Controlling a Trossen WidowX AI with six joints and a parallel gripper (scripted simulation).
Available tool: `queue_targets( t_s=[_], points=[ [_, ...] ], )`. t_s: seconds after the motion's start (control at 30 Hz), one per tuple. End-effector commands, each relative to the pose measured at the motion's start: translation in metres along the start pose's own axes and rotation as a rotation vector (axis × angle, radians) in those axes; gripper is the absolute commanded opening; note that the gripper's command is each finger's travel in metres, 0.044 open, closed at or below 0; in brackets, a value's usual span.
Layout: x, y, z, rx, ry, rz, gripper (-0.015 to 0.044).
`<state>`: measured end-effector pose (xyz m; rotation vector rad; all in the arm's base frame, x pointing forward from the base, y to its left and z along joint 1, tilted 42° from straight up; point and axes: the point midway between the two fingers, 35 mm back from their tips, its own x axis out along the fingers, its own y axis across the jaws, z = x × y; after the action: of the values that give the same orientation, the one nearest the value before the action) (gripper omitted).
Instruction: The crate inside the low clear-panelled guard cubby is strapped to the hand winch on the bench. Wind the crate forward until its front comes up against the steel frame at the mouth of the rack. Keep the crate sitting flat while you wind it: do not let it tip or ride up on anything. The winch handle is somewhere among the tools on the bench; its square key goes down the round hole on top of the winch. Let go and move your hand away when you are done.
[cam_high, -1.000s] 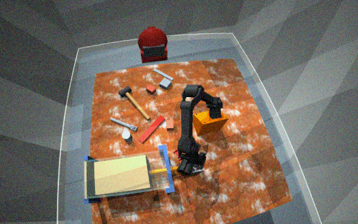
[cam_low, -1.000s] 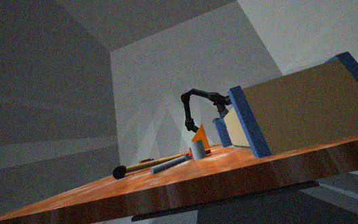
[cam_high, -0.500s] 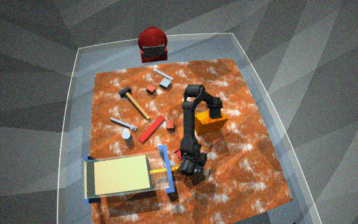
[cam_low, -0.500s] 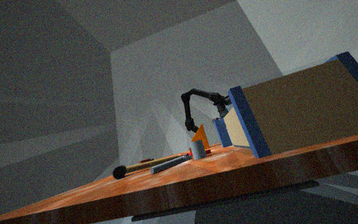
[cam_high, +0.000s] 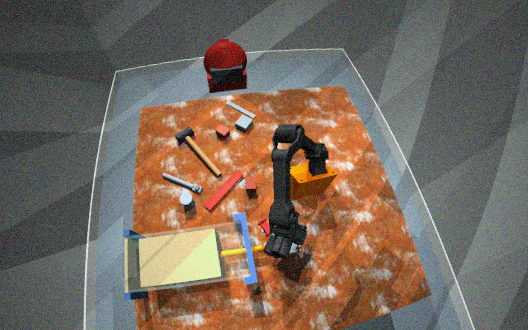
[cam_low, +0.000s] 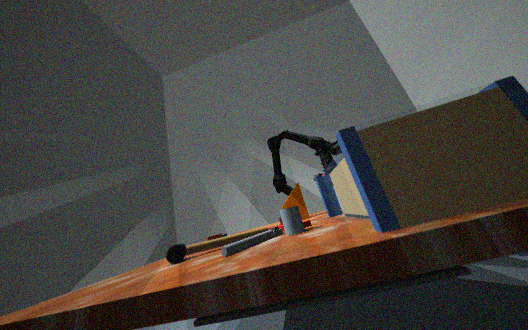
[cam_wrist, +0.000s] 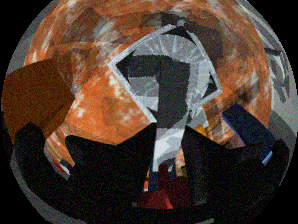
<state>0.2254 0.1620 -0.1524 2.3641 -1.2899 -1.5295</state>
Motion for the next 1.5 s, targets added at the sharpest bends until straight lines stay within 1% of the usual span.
queue_targets(
  t_s=[0.0, 0.87, 1.47],
  points=[
    [0.001, 0.002, 0.001, 0.039, 0.000, 0.003, 0.0000],
    [0.003, 0.014, 0.003, 0.310, 0.010, 0.028, 0.0000],
    [0.012, 0.013, 0.003, 0.267, 0.013, 0.023, 0.0000]
  ],
)
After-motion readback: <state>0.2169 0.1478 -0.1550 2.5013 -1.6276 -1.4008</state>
